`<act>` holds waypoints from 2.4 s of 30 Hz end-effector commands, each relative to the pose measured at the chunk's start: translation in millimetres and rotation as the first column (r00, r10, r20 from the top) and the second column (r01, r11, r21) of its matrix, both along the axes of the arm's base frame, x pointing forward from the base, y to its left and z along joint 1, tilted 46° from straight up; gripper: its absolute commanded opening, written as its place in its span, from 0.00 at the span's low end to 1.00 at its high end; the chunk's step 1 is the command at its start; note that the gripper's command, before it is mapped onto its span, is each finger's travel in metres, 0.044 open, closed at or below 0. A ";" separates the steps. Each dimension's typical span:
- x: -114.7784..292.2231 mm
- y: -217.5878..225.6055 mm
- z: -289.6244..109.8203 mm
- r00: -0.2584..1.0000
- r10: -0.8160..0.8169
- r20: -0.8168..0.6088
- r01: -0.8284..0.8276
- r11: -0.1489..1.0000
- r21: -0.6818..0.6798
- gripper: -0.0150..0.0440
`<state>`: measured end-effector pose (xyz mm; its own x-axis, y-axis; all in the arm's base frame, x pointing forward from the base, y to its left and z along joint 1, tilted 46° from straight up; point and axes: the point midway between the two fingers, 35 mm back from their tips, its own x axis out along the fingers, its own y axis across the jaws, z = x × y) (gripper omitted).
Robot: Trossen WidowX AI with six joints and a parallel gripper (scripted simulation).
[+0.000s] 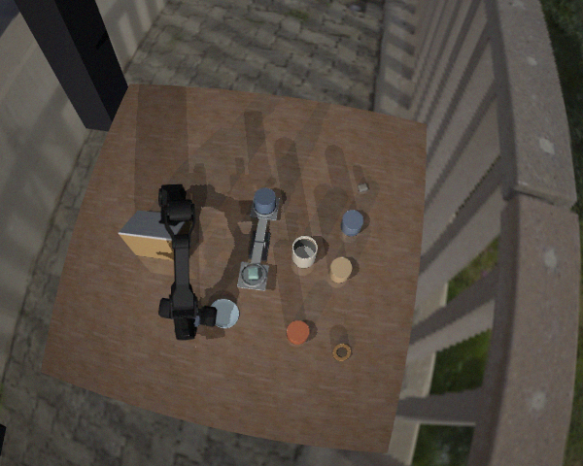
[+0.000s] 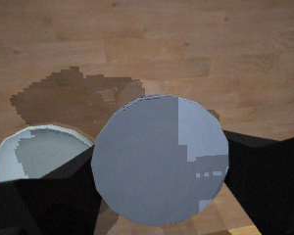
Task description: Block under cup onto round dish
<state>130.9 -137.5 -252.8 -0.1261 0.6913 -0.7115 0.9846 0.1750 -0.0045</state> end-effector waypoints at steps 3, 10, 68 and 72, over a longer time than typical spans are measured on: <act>0.1 -0.4 0.5 1.000 0.000 0.001 0.000 1.000 0.000 0.48; 0.1 -0.4 0.5 1.000 0.000 0.001 0.000 1.000 0.000 0.79; 177.0 100.8 162.2 0.974 0.151 0.169 -0.158 0.987 0.030 0.69; 176.1 105.4 157.8 0.974 0.151 0.169 -0.158 0.987 0.030 0.69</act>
